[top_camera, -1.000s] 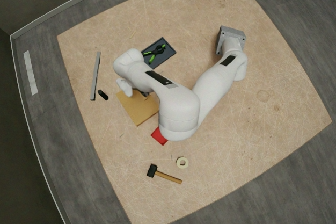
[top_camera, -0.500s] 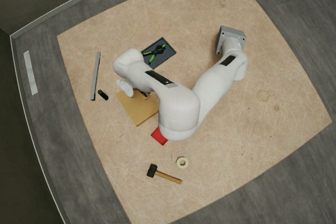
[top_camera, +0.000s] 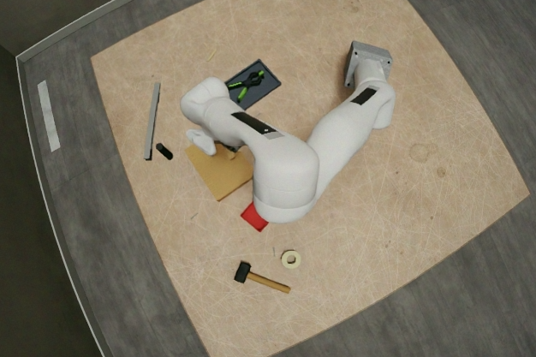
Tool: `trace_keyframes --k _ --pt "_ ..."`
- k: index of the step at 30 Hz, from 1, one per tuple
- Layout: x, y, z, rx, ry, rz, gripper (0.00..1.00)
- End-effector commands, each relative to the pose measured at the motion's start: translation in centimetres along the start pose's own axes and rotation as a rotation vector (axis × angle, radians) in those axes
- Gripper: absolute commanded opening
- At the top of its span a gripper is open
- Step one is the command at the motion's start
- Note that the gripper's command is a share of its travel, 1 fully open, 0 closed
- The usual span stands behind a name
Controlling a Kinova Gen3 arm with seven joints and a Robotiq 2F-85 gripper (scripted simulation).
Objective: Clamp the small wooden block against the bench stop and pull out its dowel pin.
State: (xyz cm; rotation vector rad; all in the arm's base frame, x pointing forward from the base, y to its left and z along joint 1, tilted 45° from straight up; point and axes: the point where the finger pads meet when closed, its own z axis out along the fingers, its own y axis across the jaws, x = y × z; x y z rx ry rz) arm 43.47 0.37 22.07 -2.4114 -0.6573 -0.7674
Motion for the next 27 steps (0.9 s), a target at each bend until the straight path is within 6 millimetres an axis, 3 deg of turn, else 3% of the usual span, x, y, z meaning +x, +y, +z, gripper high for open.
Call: trace_keyframes --k 1,27 --pt "0.02 0.04 -0.06 -0.001 0.001 -0.004 0.10" --pt "-0.09 0.04 0.01 0.001 -0.001 -0.276 0.10"
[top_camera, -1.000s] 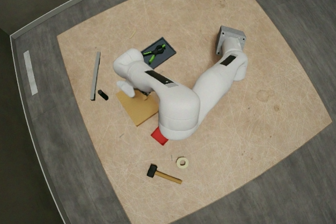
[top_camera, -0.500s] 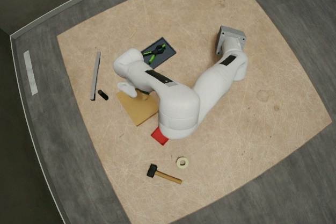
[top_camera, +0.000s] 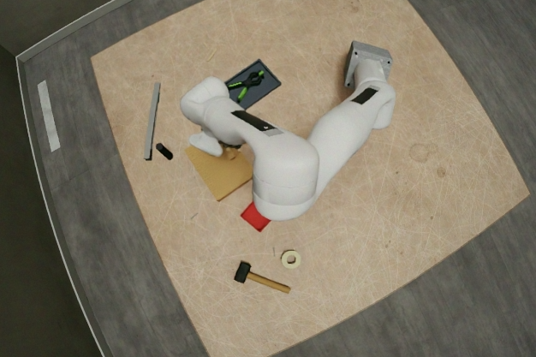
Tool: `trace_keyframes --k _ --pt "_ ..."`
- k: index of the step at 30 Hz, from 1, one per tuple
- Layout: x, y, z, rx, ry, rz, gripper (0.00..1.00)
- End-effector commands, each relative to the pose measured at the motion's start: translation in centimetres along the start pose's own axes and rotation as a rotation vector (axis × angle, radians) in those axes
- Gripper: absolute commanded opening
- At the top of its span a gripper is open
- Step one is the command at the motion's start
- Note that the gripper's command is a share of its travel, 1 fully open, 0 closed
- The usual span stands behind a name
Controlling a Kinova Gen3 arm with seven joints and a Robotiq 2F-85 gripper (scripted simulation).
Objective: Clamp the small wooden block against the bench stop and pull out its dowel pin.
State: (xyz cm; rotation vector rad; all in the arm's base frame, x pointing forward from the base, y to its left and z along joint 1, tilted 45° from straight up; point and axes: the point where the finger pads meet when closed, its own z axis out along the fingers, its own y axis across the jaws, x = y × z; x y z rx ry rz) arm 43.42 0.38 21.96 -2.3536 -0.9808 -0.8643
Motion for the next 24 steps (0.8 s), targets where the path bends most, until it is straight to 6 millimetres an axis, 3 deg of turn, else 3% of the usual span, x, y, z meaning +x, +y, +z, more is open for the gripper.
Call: trace_keyframes --k 1,24 --pt "0.00 0.04 -0.05 -0.001 0.001 -0.034 0.10" --pt "-0.08 0.01 0.01 0.001 -0.001 -0.340 0.10"
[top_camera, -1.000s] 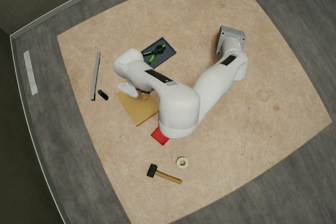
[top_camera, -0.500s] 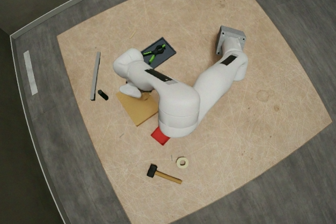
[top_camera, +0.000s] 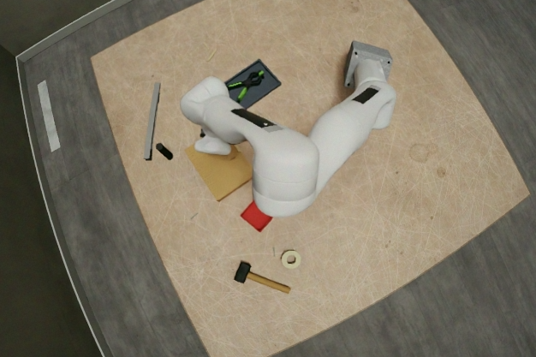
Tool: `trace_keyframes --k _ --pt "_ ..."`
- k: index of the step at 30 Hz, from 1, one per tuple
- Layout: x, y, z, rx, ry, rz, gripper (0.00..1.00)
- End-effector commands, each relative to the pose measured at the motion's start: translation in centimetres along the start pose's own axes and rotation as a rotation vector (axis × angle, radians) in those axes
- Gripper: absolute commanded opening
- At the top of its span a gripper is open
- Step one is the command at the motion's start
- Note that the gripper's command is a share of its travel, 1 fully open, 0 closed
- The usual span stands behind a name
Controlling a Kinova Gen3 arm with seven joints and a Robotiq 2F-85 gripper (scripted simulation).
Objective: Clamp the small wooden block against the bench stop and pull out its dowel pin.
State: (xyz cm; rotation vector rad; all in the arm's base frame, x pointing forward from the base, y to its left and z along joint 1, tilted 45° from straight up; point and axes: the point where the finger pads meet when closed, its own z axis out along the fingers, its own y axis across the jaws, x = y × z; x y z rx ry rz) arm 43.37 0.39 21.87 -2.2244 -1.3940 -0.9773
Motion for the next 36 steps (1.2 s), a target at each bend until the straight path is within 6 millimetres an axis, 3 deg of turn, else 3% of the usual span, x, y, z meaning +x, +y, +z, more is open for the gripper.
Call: trace_keyframes --k 1,36 --pt "-0.01 0.04 -0.06 -0.002 0.001 -0.012 0.10" --pt "-0.06 0.00 -0.01 0.000 0.000 -0.576 0.10"
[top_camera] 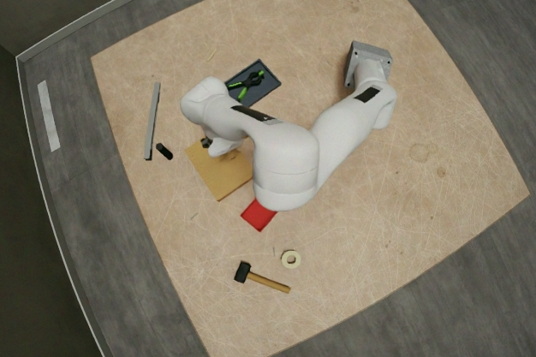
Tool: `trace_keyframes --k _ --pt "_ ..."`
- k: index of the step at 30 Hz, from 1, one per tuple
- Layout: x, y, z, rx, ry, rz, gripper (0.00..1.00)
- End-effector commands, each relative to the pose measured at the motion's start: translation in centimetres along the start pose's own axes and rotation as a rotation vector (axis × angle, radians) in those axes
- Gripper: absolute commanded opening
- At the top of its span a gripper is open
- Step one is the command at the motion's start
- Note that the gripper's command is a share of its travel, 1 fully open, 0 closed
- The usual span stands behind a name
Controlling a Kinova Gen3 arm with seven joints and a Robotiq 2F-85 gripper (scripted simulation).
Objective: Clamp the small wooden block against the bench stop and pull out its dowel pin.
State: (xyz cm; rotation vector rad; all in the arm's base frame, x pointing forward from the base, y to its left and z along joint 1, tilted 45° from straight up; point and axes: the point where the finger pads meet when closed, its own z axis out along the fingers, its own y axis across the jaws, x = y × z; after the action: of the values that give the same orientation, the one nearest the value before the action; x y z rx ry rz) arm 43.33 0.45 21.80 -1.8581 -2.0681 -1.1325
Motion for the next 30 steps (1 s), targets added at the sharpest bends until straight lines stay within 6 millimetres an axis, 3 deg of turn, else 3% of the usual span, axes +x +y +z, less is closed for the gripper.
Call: trace_keyframes --k 1,30 --pt "-0.07 0.03 -0.08 -0.003 -0.001 -0.038 0.10" --pt "-0.05 0.07 -0.09 -0.004 -0.002 -0.550 0.10"
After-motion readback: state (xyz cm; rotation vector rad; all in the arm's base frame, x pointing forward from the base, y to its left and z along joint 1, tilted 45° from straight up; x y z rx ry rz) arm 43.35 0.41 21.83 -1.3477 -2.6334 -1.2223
